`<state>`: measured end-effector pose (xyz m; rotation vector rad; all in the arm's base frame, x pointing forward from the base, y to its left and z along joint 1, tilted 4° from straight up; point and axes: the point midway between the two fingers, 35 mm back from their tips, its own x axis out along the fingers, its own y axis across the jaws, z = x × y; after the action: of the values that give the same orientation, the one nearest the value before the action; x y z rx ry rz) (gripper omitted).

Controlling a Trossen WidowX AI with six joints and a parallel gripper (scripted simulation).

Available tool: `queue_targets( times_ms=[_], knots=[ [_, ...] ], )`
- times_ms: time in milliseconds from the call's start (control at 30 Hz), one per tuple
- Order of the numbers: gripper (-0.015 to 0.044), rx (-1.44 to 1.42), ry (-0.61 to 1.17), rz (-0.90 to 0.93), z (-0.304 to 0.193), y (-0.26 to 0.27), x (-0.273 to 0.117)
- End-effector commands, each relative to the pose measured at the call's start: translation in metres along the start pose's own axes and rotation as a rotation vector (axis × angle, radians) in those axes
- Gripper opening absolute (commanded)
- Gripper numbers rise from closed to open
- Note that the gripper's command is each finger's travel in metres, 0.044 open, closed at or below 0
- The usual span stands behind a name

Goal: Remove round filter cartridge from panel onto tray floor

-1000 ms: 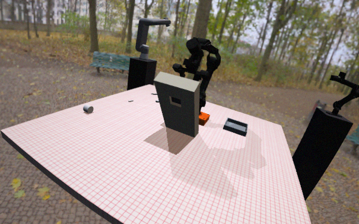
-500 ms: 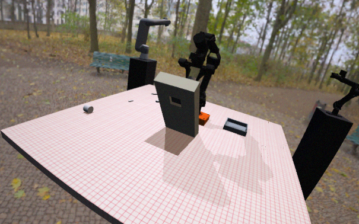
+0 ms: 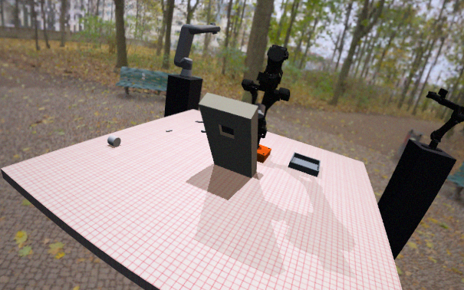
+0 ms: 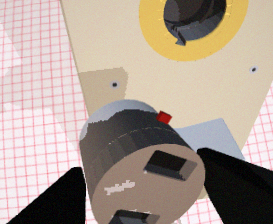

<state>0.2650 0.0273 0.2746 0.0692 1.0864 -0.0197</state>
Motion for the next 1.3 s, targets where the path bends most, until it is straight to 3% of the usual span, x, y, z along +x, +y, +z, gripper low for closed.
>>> queue_targets(
  times_ms=[0, 567, 1267],
  knots=[
    [0.0000, 0.003, -0.005, -0.003, -0.001, 0.012, 0.002],
    [0.0000, -0.350, 0.003, 0.205, -0.028, 0.082, -0.004],
    [0.0000, -0.843, -0.002, 0.501, -0.097, 0.167, -0.029]
  ],
)
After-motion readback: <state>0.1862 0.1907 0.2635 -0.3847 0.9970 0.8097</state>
